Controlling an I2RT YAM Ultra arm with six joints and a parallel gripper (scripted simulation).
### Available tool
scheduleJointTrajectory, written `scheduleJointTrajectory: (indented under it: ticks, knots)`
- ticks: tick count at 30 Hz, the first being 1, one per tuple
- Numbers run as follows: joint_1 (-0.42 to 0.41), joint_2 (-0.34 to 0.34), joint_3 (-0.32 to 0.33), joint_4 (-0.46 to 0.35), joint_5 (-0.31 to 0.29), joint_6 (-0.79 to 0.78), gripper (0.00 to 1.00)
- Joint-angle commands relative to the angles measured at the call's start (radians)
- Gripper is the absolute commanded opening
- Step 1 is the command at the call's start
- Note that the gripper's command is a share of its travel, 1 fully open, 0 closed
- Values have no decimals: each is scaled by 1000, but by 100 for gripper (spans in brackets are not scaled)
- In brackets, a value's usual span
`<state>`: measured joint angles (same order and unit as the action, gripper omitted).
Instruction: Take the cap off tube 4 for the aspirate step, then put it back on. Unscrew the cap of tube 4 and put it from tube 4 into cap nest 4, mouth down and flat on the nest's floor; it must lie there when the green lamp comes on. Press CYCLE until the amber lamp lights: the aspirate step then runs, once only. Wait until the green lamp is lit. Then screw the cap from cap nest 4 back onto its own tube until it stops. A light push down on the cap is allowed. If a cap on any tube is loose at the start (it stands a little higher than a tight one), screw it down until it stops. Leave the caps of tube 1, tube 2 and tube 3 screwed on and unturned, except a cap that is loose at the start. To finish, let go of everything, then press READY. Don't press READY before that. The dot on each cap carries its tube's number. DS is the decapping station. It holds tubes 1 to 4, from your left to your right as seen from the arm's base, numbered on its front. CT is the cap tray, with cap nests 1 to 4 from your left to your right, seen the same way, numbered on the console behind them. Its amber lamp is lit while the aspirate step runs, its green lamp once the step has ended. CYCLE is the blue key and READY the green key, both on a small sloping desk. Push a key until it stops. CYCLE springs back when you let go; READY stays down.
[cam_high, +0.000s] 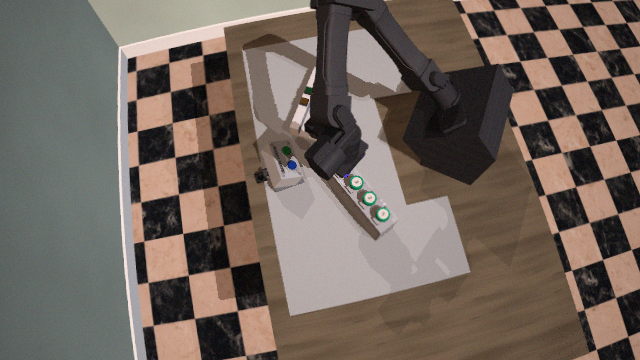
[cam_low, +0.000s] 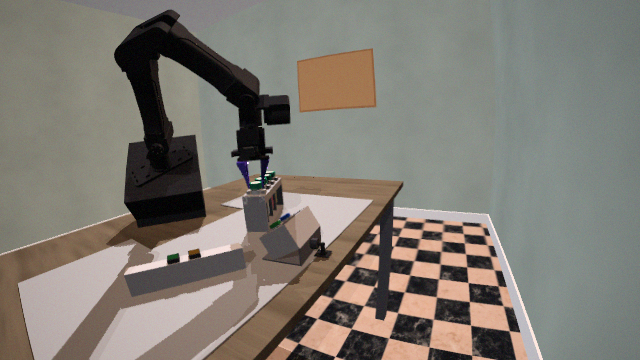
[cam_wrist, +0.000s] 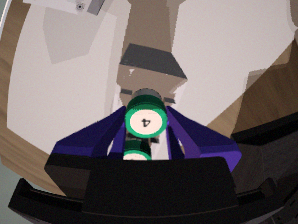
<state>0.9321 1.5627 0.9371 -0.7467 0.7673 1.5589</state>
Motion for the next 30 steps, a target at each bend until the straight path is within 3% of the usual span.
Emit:
scheduleJointTrajectory:
  ticks: [1, 11, 25, 27, 30]
  knots:
    - [4, -4, 8, 4, 2, 13, 0]
    - [4, -4, 8, 4, 1, 13, 0]
    - [5, -4, 9, 2, 2, -686, 0]
    - [5, -4, 9, 2, 2, -686, 0]
    - [5, -4, 9, 2, 2, -835, 0]
